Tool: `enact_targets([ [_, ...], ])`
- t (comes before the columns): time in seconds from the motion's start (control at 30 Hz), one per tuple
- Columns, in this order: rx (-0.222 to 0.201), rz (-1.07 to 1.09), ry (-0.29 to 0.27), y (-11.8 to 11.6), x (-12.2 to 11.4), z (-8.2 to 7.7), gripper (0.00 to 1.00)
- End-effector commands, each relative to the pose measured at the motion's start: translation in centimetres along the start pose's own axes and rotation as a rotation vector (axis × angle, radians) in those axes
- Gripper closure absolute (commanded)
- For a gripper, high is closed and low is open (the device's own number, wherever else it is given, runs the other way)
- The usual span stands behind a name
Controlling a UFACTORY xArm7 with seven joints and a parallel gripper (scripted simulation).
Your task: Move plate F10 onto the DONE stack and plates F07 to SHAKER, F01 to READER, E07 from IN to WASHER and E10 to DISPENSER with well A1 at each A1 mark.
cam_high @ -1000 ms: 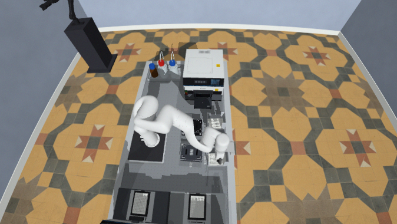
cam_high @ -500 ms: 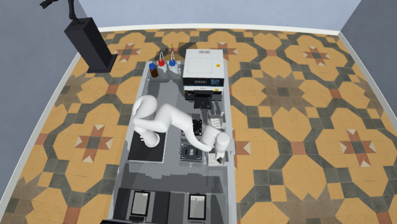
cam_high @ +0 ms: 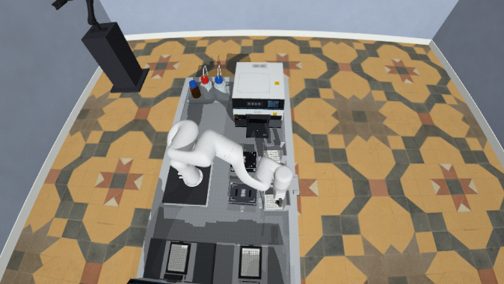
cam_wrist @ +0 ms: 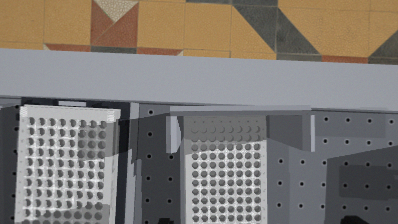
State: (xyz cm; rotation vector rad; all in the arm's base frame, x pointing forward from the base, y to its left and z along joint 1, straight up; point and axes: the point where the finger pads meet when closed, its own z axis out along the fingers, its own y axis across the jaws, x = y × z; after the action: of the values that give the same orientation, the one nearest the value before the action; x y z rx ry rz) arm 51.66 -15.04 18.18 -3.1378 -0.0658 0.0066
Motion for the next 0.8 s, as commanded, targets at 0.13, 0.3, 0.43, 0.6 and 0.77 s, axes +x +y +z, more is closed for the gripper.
enact_targets([
  [0.13,-0.001,0.000,0.004,0.0,0.1,-1.1,0.00],
  [0.3,-0.001,0.000,0.004,0.0,0.1,-1.8,0.00],
  [0.43,-0.001,0.000,0.004,0.0,0.1,-2.3,0.00],
  [0.6,-0.001,0.000,0.004,0.0,0.1,-3.0,0.00],
  [0.77,-0.001,0.000,0.004,0.0,0.1,-3.4,0.00],
])
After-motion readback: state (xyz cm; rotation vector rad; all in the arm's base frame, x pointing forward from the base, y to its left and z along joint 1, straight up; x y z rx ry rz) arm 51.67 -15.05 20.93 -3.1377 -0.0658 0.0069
